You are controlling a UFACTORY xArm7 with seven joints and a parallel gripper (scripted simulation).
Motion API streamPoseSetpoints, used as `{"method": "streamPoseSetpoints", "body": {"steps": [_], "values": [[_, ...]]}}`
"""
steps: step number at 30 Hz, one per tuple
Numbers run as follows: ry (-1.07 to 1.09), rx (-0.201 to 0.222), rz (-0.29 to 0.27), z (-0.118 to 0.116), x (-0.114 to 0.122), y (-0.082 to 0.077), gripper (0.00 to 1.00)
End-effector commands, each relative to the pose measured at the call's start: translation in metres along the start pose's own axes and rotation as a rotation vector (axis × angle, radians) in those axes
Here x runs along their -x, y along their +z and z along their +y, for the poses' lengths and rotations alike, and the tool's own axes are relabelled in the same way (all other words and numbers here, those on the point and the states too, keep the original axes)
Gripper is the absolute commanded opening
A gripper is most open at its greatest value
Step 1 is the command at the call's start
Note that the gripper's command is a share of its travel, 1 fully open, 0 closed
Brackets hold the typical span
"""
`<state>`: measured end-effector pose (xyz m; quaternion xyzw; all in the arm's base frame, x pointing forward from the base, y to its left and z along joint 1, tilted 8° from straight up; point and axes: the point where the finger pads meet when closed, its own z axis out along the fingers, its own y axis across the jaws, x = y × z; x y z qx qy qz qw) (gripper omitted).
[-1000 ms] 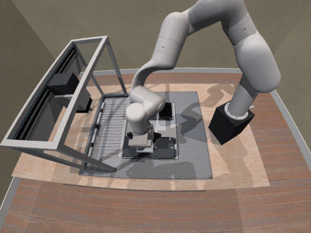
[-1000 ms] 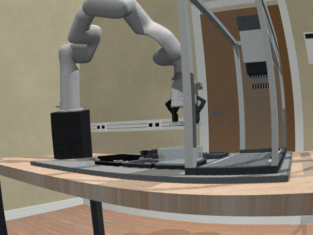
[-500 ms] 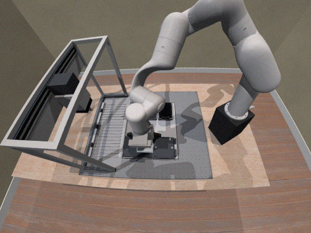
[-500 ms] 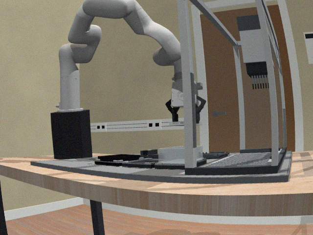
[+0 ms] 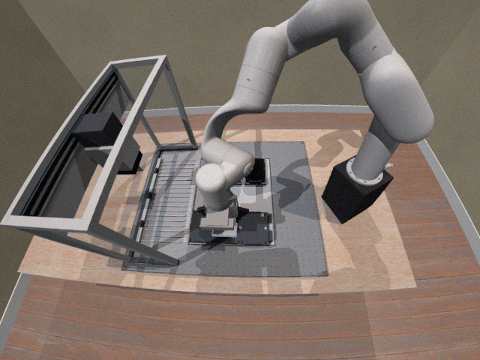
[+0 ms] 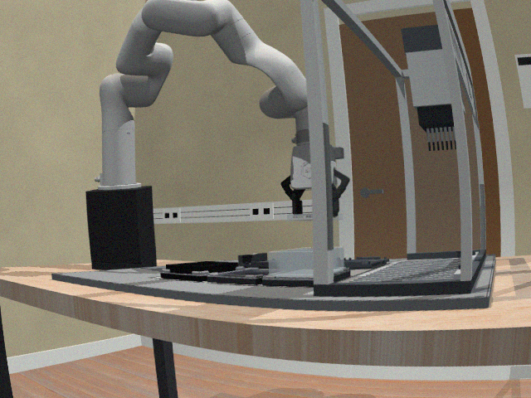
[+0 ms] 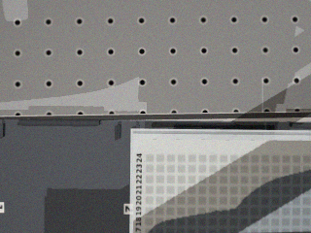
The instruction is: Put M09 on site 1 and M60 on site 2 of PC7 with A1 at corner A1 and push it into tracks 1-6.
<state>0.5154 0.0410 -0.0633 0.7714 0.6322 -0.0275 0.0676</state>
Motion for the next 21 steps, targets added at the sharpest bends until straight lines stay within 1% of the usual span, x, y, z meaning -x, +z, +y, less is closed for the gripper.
{"method": "streamPoseSetpoints", "body": {"steps": [1, 6, 8, 21], "values": [[0.000, 0.004, 0.002, 0.002, -0.001, 0.007, 0.00], [0.000, 0.004, 0.002, 0.002, -0.001, 0.016, 0.00], [0.000, 0.004, 0.002, 0.002, -0.001, 0.016, 0.00], [0.000, 0.004, 0.002, 0.002, -0.001, 0.037, 0.00]]}}
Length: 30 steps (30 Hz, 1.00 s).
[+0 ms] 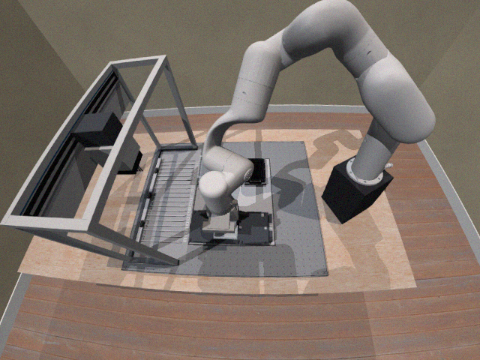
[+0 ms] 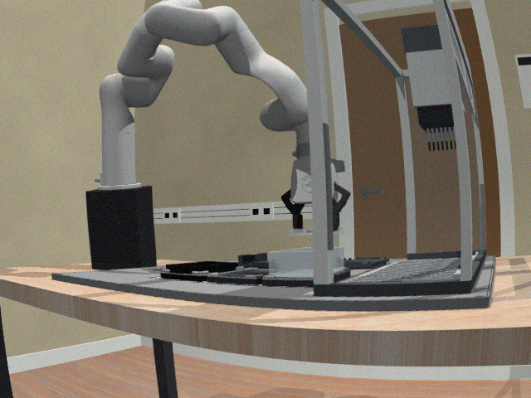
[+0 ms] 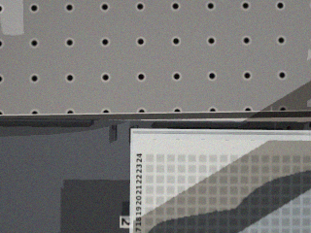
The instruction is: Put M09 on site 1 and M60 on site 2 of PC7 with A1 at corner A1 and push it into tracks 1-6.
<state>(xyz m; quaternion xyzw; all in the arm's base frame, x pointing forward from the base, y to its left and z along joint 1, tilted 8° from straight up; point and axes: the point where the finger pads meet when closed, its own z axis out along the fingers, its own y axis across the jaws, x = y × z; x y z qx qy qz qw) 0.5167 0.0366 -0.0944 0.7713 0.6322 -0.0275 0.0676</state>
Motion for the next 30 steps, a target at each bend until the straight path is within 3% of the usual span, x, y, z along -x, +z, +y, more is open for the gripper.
{"method": "streamPoseSetpoints", "body": {"steps": [1, 30], "values": [[0.000, 0.004, 0.002, 0.002, -0.001, 0.008, 0.00], [0.000, 0.004, 0.002, 0.002, -0.001, 0.047, 0.00]]}}
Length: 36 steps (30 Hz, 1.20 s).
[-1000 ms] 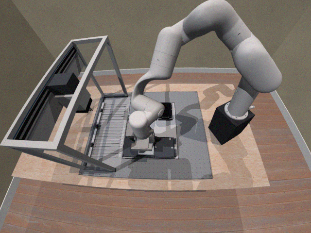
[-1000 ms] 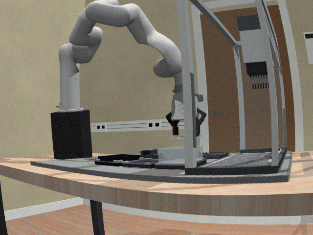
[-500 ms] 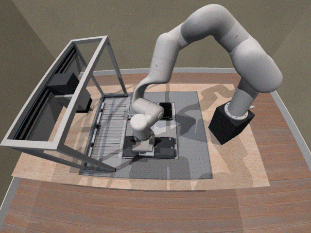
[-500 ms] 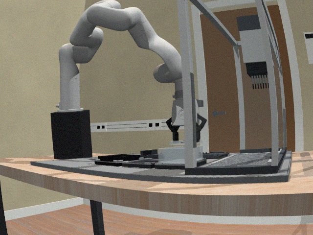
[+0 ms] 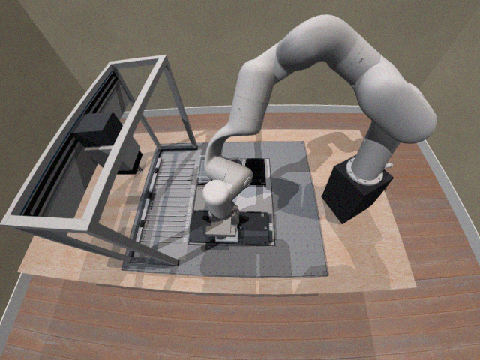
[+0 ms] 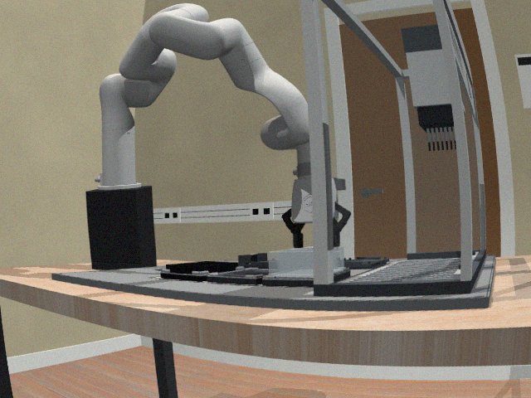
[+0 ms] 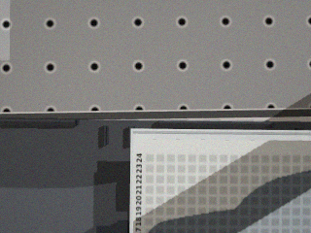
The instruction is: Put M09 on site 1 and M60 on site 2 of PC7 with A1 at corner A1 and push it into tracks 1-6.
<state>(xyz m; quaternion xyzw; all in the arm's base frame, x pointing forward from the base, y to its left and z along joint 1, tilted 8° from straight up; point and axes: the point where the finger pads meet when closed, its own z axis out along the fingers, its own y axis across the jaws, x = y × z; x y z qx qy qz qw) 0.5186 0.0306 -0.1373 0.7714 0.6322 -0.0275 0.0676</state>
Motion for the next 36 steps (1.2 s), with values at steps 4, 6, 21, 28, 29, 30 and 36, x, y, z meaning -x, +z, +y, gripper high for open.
{"method": "streamPoseSetpoints", "body": {"steps": [4, 6, 21, 28, 29, 30, 36], "values": [[0.000, 0.004, 0.002, 0.0019, -0.0010, 0.0031, 0.00], [0.000, 0.004, 0.002, 0.0020, -0.0011, 0.0031, 0.00], [0.000, 0.004, 0.002, 0.0020, -0.0011, 0.0038, 0.00], [0.000, 0.004, 0.002, 0.0020, -0.0011, 0.0072, 0.00], [0.000, 0.004, 0.002, 0.0020, -0.0011, 0.0078, 0.00], [0.000, 0.004, 0.002, 0.0020, -0.0011, 0.0085, 0.00], [0.000, 0.004, 0.002, 0.0020, -0.0011, 0.0125, 0.00]]}}
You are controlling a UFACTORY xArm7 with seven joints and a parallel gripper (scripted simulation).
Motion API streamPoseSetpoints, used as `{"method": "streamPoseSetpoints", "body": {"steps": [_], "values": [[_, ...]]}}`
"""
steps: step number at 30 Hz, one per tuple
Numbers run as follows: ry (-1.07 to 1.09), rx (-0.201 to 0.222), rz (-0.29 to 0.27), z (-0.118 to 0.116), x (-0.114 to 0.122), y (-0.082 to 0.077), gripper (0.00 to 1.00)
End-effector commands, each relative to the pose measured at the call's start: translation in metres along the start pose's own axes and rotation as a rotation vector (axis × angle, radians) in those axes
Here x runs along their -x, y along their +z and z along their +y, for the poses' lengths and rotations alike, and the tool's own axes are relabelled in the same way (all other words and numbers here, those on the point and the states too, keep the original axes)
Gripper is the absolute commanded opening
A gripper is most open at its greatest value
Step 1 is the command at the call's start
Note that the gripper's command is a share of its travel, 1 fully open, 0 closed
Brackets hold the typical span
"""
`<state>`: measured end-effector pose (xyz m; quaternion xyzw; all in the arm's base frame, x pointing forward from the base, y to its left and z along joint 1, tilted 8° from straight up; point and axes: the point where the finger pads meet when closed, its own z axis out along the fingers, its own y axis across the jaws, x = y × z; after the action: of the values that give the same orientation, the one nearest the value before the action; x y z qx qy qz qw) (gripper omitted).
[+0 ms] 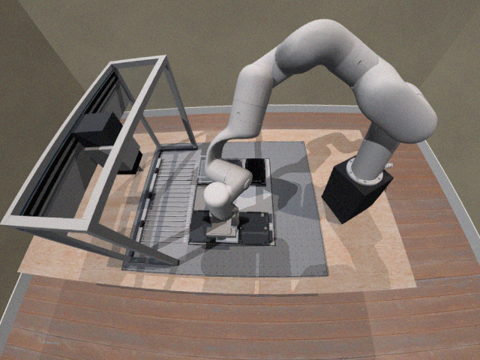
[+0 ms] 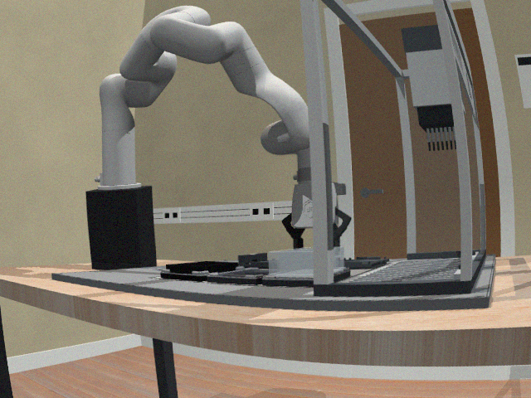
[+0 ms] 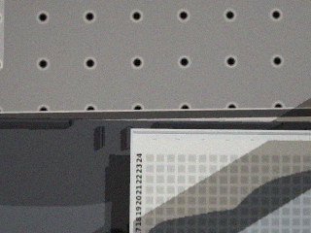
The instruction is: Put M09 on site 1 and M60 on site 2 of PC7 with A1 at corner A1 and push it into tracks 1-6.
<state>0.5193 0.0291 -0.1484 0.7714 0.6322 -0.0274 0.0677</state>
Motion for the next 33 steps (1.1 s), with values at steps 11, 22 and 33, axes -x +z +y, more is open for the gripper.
{"method": "streamPoseSetpoints", "body": {"steps": [11, 22, 33], "values": [[0.000, 0.004, 0.002, 0.0018, -0.0009, 0.0054, 0.00], [0.000, 0.004, 0.002, 0.0018, -0.0010, 0.0055, 0.00], [0.000, 0.004, 0.002, 0.0018, -0.0010, 0.0061, 1.00]]}}
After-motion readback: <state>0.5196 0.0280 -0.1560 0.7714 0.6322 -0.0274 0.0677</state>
